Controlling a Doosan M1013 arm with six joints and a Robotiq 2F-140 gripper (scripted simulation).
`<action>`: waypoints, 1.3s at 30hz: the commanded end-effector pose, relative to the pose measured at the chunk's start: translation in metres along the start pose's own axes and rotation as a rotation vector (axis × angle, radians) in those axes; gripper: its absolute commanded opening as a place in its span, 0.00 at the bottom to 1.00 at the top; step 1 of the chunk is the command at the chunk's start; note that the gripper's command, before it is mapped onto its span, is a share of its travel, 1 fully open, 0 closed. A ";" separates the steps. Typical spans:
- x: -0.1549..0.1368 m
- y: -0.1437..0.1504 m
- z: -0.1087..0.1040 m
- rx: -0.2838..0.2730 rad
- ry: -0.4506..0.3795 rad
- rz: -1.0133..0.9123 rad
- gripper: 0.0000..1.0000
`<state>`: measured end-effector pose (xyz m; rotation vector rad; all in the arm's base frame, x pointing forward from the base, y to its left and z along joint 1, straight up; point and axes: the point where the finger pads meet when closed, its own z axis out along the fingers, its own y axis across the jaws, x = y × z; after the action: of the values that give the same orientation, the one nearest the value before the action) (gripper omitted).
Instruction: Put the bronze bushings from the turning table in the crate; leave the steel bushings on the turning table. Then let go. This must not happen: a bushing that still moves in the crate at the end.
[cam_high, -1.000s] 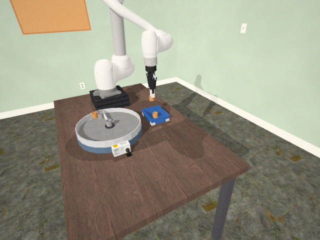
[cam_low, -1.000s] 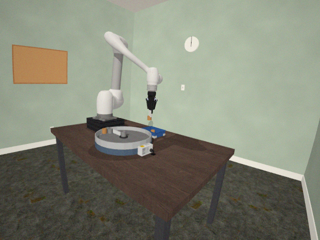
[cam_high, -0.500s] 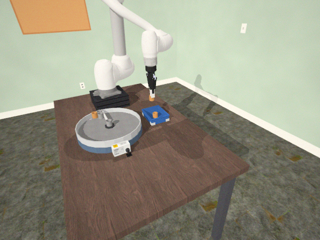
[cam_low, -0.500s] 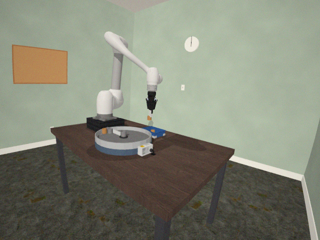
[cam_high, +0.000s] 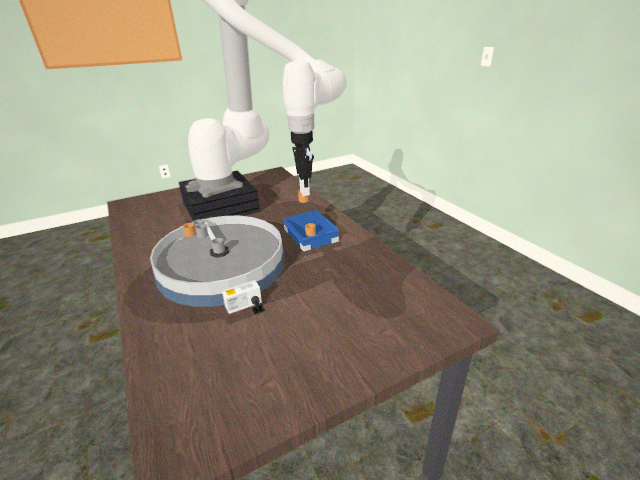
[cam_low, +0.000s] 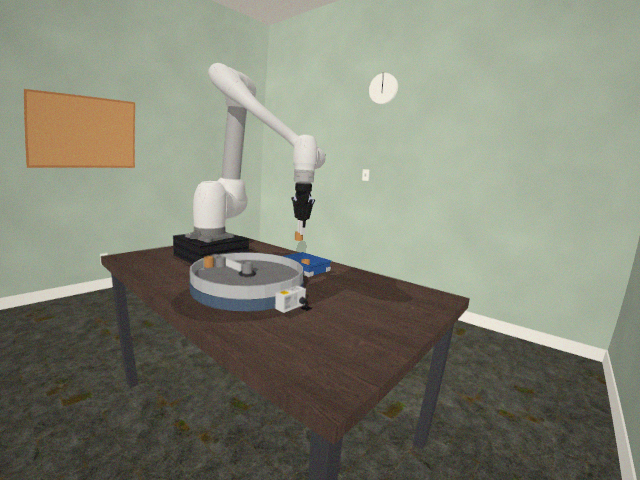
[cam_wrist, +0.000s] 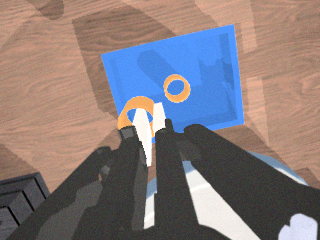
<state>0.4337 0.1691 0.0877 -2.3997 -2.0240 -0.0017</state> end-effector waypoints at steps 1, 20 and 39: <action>0.000 0.000 0.005 0.000 0.000 0.000 0.00; 0.000 0.000 0.072 0.000 0.000 0.000 0.00; 0.000 0.000 0.074 0.000 0.000 0.000 0.00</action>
<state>0.4336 0.1692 0.0141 -2.3997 -2.0240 -0.0017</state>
